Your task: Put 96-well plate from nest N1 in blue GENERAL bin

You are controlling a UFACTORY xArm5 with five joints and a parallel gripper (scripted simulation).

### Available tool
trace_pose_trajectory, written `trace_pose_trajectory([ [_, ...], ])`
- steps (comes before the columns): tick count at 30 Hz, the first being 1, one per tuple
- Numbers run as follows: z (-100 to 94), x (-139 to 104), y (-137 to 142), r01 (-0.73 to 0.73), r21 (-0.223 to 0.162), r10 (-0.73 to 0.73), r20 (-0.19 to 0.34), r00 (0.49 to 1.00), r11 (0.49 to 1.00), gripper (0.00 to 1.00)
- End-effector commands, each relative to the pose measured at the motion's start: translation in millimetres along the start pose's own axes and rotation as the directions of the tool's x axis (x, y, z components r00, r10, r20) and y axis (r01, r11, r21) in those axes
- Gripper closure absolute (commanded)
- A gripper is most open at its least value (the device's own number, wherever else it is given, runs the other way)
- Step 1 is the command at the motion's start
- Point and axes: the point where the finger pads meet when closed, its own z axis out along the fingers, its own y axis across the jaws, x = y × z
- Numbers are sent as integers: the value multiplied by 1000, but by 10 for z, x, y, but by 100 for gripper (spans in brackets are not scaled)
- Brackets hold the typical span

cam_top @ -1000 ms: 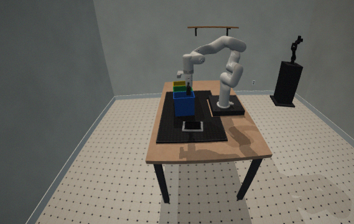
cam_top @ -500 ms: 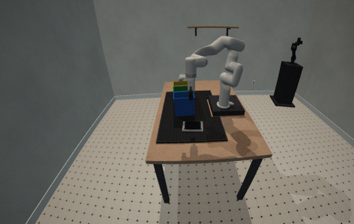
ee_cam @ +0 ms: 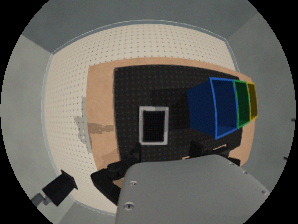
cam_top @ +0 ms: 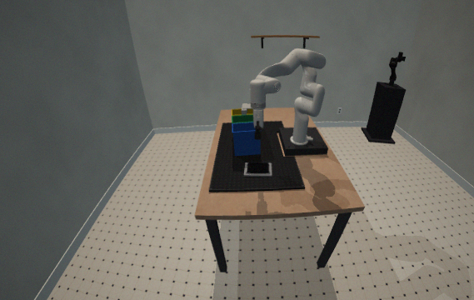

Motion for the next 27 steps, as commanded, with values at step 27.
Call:
trace_pose_trajectory([
  [27, 238, 2, -25, 0, 3, 0, -3, 1000, 1000, 0],
])
